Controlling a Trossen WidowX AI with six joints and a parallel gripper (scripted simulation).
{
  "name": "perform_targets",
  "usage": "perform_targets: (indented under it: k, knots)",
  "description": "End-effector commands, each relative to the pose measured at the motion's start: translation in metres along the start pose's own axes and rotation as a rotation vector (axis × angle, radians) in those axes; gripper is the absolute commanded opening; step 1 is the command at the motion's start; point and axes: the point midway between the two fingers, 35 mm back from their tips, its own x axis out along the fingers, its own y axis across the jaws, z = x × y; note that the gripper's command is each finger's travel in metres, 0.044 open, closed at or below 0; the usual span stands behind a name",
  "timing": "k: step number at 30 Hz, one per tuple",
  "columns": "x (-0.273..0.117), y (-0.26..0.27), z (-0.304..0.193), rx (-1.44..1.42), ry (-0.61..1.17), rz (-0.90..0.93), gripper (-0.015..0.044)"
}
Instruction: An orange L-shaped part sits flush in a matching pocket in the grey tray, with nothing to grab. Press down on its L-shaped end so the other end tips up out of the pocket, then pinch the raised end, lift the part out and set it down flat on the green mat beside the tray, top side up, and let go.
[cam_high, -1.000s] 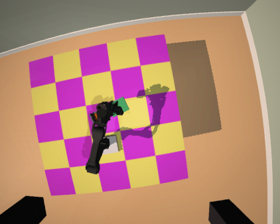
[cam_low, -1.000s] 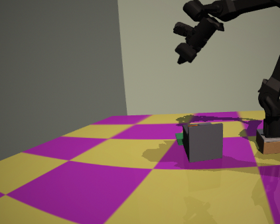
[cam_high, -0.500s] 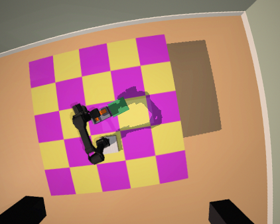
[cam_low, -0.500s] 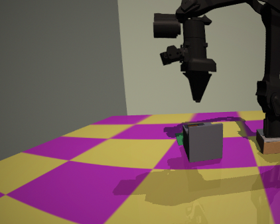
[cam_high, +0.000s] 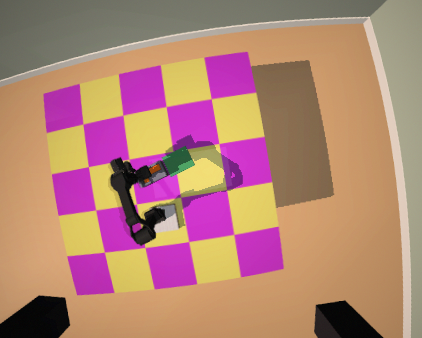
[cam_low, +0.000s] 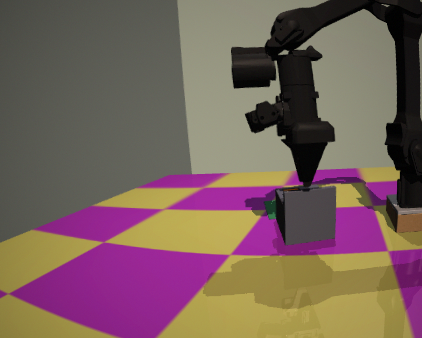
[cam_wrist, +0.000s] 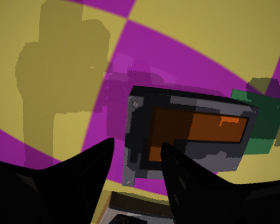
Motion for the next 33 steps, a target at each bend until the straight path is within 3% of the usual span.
perform_targets:
  k: [1, 33]
  knots:
    - [0.026, 0.001, -0.005, 0.002, 0.011, 0.004, 0.018]
    - [0.062, 0.001, -0.005, 0.002, 0.011, 0.004, 0.018]
